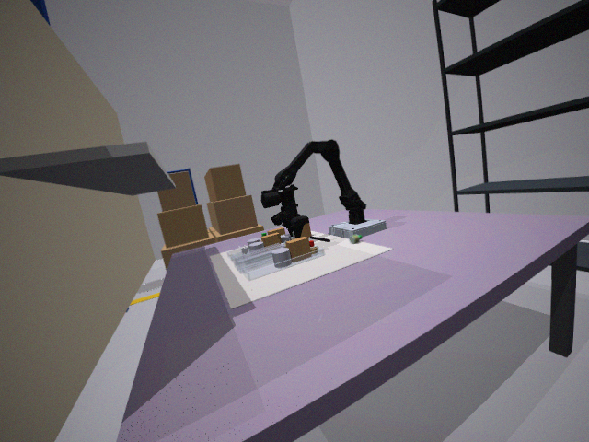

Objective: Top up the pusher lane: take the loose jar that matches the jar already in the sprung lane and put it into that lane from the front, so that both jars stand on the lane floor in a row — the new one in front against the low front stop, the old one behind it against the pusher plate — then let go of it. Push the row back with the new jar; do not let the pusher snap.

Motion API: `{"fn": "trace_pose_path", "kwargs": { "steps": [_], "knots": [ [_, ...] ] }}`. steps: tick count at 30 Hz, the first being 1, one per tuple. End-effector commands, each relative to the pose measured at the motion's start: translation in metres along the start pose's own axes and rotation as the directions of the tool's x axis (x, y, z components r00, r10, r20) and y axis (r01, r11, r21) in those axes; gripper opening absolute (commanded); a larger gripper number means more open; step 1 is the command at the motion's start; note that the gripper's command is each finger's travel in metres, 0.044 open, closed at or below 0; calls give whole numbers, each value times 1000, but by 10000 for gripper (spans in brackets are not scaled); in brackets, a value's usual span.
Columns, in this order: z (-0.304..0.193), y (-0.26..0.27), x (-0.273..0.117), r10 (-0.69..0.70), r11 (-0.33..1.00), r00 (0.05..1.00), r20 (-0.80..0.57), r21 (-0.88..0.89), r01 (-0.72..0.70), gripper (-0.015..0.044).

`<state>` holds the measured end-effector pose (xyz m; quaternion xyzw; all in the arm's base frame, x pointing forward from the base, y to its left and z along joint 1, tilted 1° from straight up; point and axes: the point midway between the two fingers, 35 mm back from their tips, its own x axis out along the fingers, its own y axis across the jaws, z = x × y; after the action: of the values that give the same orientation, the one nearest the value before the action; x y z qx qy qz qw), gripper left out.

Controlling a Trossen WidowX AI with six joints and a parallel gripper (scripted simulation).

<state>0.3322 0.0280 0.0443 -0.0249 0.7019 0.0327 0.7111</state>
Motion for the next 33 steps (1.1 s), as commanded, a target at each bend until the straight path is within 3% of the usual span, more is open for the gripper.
{"fn": "trace_pose_path", "kwargs": {
  "steps": [1,33],
  "knots": [
    [4,0,4,-2,1000,1000,12,-2,2,0],
    [3,0,13,-2,1000,1000,12,-2,2,0]
  ]
}}
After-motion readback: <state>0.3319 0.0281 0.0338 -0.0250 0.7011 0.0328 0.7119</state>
